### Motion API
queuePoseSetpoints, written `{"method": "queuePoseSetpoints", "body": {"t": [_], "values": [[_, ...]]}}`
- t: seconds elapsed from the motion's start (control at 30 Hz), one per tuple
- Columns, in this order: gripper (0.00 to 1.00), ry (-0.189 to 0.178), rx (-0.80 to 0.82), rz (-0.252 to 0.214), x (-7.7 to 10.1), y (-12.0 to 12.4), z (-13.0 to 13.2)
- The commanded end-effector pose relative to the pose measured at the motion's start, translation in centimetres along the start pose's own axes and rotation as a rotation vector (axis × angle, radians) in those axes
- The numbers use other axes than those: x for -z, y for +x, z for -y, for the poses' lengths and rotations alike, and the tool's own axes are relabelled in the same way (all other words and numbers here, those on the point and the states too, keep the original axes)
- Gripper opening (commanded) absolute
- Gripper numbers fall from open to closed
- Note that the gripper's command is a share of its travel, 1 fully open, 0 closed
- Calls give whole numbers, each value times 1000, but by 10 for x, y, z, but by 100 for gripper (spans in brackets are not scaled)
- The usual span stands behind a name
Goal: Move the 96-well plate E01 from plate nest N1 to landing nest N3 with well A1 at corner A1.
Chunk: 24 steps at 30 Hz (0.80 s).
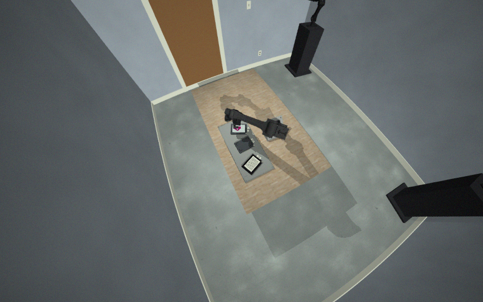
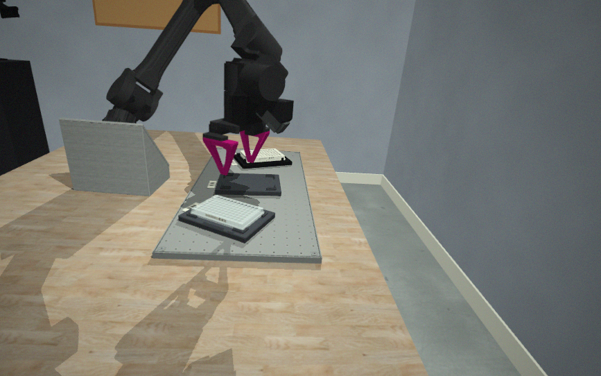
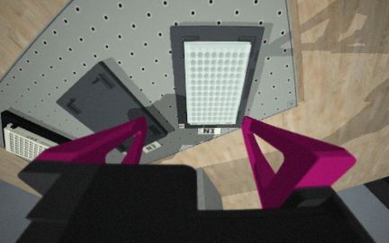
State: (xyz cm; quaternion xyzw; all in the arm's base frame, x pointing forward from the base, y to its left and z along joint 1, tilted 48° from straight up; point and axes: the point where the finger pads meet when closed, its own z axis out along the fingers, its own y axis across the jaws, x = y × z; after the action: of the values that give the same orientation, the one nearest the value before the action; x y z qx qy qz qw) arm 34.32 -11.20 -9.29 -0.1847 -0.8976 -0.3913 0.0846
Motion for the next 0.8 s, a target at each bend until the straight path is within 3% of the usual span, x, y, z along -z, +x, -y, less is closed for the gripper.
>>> {"method": "queuePoseSetpoints", "body": {"t": [0.0, 0.03, 0.13, 0.23, 0.4, 0.43, 0.7, 0.77], "values": [[100, -4, 29, 62, 15, -21, 23], [100, -16, 3, 28, 0, -1, 28], [100, -16, 3, 28, -9, 1, 40], [100, 7, 44, 81, 13, -20, 34], [100, 4, 40, 76, 11, -17, 34], [100, -4, 20, 37, -2, -10, 32], [100, -4, 20, 37, -2, -10, 32], [100, -14, 0, 11, -19, 0, 33]]}}
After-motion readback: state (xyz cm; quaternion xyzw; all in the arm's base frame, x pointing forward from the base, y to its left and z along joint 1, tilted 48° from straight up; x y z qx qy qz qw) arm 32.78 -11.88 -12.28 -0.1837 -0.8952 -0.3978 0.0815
